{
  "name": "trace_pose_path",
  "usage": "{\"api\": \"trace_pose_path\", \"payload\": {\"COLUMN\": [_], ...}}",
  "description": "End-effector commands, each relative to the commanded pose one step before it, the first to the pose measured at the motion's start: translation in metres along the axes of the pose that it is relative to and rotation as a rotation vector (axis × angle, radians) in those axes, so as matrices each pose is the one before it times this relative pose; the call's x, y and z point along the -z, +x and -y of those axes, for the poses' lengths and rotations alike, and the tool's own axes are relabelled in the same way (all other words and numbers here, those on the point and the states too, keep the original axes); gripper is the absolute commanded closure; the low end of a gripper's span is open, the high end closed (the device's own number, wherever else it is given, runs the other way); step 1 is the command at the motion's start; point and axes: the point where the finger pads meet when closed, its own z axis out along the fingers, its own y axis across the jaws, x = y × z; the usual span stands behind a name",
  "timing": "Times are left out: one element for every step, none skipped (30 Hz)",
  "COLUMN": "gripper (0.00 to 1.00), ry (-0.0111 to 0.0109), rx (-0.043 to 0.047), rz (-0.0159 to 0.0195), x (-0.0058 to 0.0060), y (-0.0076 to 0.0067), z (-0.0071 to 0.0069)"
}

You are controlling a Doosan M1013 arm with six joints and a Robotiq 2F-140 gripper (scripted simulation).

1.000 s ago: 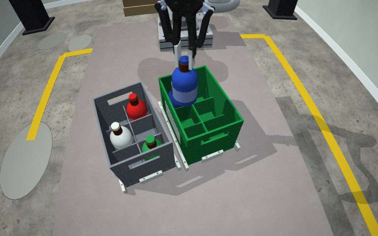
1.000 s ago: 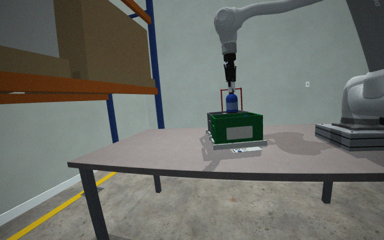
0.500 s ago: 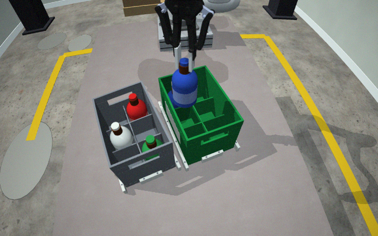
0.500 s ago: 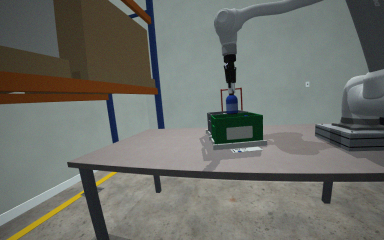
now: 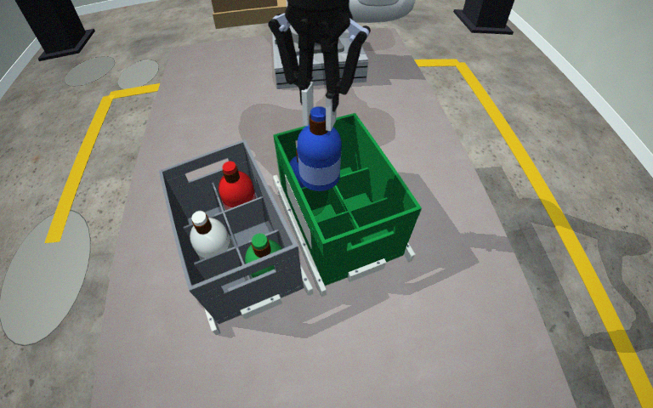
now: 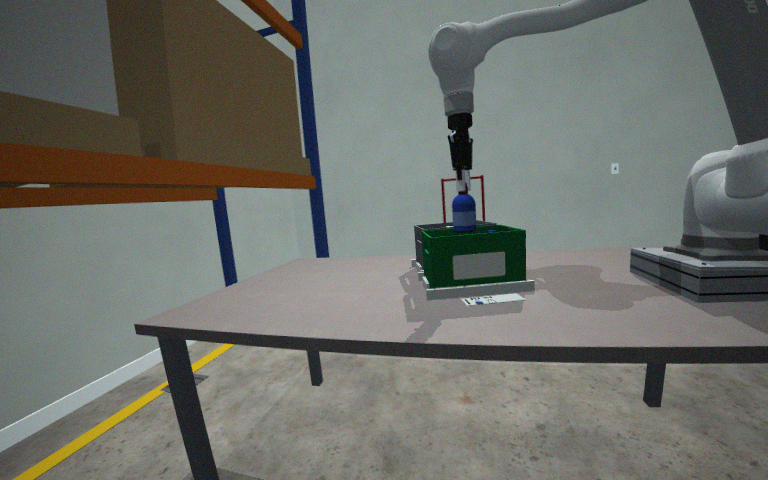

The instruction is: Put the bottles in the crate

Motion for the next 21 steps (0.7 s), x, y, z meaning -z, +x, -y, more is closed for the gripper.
{"api": "trace_pose_path", "payload": {"gripper": [1.0,1.0,1.0,1.0,1.0,1.0,1.0,1.0,1.0,1.0,1.0,1.0,1.0,1.0,1.0,1.0,1.0,1.0,1.0,1.0,1.0], "ry": [0.0002,0.0,0.0,0.0,0.0,0.0,0.0,0.0,0.0,0.0,0.0,0.0,0.0,0.0,0.0,0.0,0.0,0.0,0.0,0.0,0.0], "rx": [0.00002,0.0,0.0,0.0,0.0,0.0,0.0,0.0,0.0,0.0,0.0,0.0,0.0,0.0,0.0,0.0,0.0,0.0,0.0,0.0,0.0], "rz": [-0.00007,0.0,0.0,0.0,0.0,0.0,0.0,0.0,0.0,0.0,0.0,0.0,0.0,0.0,0.0,0.0,0.0,0.0,0.0,0.0,0.0], "x": [-0.00379,-0.001,0.0,0.0,-0.001,-0.001,-0.001,-0.001,-0.001,-0.001,-0.001,-0.001,-0.001,-0.001,-0.001,-0.001,-0.001,-0.001,-0.001,0.0,0.0], "y": [-0.00004,0.0,0.0,0.0,-0.00001,-0.00001,0.0,0.00001,0.0,0.0,-0.00001,0.0,0.00001,0.00001,0.0,-0.00001,0.0,0.00001,0.00001,0.0,0.0], "z": [-0.00001,0.0,0.0,0.0,0.0,0.0,0.0,0.0,0.0,0.0,0.0,0.0,0.0,0.0,0.0,0.0,0.0,0.0,0.0,0.0,0.0]}}
